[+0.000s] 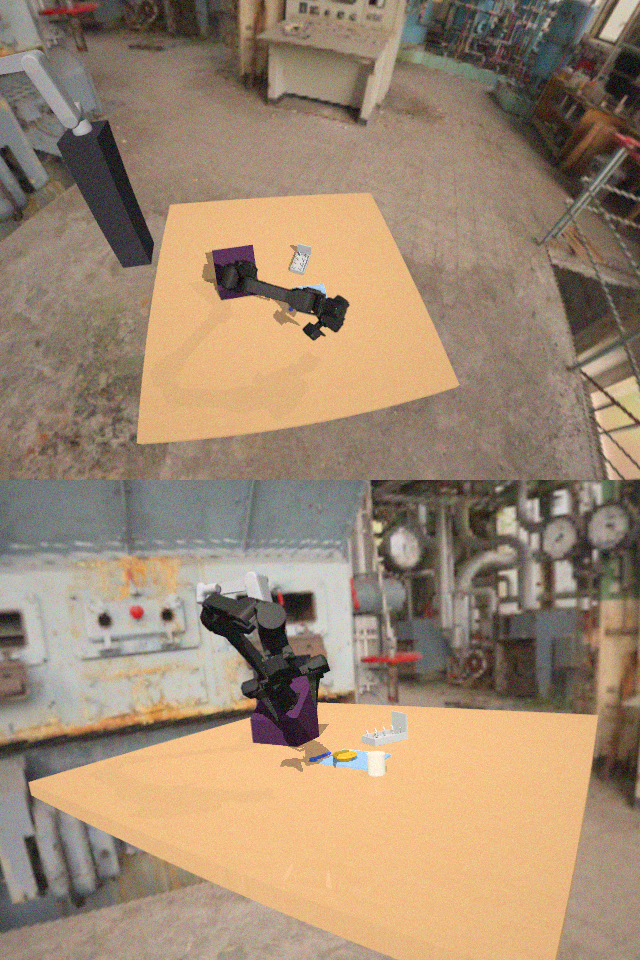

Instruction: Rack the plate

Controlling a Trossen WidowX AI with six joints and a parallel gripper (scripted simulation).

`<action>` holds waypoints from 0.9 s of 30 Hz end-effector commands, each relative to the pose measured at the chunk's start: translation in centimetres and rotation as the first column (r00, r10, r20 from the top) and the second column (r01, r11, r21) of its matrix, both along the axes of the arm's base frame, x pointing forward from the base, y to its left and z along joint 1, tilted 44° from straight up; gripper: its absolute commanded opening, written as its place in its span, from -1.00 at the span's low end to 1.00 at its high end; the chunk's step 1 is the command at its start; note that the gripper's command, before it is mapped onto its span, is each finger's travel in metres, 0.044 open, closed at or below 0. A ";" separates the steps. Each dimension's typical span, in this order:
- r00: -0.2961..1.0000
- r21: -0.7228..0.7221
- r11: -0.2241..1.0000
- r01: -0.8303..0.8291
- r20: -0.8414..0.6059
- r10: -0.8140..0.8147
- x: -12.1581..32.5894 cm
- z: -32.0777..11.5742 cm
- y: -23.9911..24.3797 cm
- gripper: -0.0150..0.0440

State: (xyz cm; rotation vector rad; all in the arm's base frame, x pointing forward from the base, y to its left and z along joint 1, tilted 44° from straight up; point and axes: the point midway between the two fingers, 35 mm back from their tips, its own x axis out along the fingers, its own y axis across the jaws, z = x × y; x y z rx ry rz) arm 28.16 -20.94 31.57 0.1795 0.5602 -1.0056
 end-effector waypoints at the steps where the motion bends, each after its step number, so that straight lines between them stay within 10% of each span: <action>1: 0.993 0.040 0.998 -0.044 -0.111 0.048 1.0 -2.8 1.9 0.86; 27: 0.553 0.162 0.929 -0.333 -0.764 0.332 0.8 -14.8 15.2 0.86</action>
